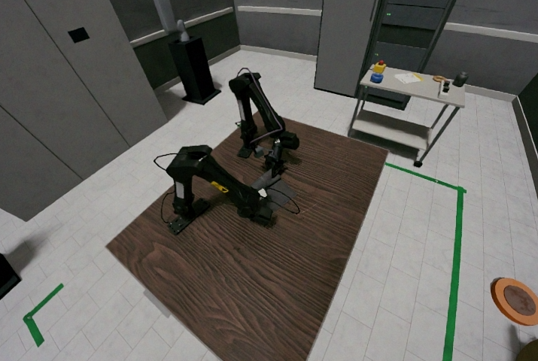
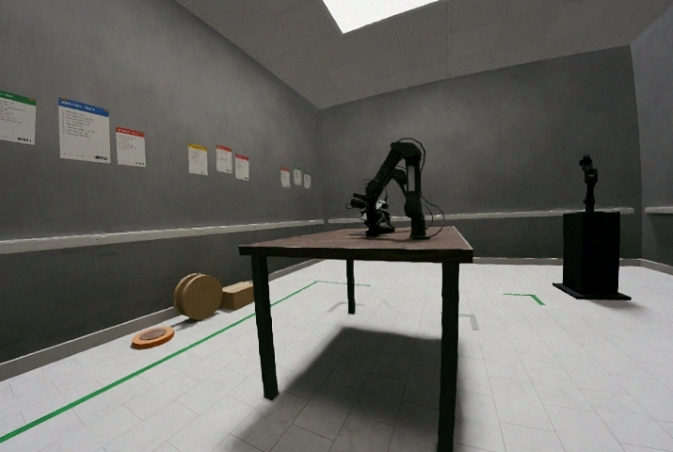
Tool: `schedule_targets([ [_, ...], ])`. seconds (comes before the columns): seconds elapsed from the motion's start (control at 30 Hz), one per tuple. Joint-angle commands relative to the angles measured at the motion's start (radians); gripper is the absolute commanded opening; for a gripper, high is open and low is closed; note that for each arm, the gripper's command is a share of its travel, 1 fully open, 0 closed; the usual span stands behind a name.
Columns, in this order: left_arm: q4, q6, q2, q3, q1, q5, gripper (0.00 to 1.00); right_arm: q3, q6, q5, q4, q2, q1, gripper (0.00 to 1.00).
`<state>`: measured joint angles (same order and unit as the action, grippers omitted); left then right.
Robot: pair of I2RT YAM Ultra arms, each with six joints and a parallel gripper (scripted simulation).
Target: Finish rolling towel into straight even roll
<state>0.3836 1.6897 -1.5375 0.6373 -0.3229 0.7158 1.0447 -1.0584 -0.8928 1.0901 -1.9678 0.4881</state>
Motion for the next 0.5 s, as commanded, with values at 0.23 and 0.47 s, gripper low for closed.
schedule_targets([
  [0.23,-0.009,0.003,-0.01,-0.016,0.007,0.012,0.29,0.034,-0.014,-0.026,0.025,0.011,-0.012,0.56],
  [0.47,-0.009,0.003,-0.01,-0.016,0.007,0.012,0.29,0.041,-0.014,-0.026,0.045,0.024,-0.011,0.74],
])
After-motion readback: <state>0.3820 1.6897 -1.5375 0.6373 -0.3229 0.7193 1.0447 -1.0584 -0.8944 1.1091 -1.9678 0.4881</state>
